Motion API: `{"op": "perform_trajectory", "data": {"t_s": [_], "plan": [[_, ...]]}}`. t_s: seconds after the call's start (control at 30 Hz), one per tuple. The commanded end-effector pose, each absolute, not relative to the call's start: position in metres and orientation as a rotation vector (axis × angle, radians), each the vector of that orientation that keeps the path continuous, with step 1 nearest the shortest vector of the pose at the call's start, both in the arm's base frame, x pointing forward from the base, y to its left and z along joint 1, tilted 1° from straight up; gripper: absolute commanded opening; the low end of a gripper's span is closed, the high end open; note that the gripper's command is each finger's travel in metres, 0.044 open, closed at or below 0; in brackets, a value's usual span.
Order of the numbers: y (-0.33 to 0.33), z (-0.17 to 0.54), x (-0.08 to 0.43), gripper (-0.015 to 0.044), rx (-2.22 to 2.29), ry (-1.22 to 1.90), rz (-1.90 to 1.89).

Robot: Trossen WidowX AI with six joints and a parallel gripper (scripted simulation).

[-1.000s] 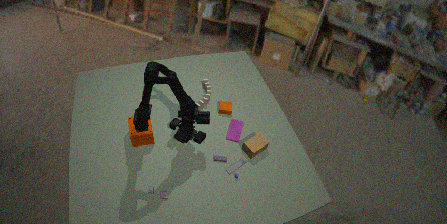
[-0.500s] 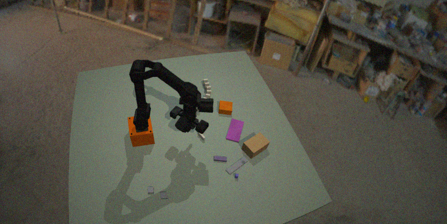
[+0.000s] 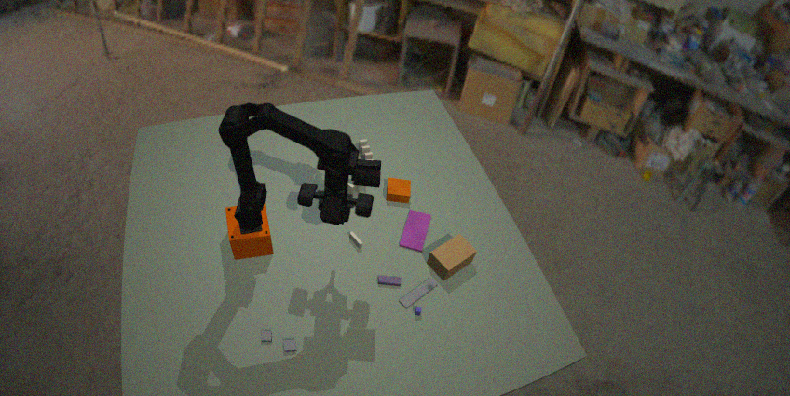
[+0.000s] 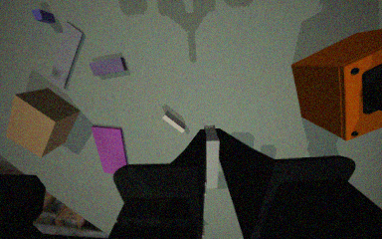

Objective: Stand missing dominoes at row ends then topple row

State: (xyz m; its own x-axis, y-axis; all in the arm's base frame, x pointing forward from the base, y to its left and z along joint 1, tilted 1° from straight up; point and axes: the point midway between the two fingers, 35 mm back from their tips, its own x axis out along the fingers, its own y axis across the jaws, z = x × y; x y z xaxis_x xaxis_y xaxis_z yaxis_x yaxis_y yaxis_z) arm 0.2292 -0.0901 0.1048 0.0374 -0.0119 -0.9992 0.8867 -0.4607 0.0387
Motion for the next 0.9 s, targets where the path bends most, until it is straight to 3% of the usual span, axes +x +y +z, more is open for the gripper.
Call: {"op": "perform_trajectory", "data": {"t_s": [0.0, 0.43, 0.87], "plan": [[-0.102, 0.105, 0.224, 0.0029, 1.334, 1.101, -1.295], [-0.142, 0.105, 0.202, 0.0029, 0.497, 1.472, -0.502], [-0.164, 0.105, 0.184, 0.0029, -0.060, 1.538, 0.037]]}}
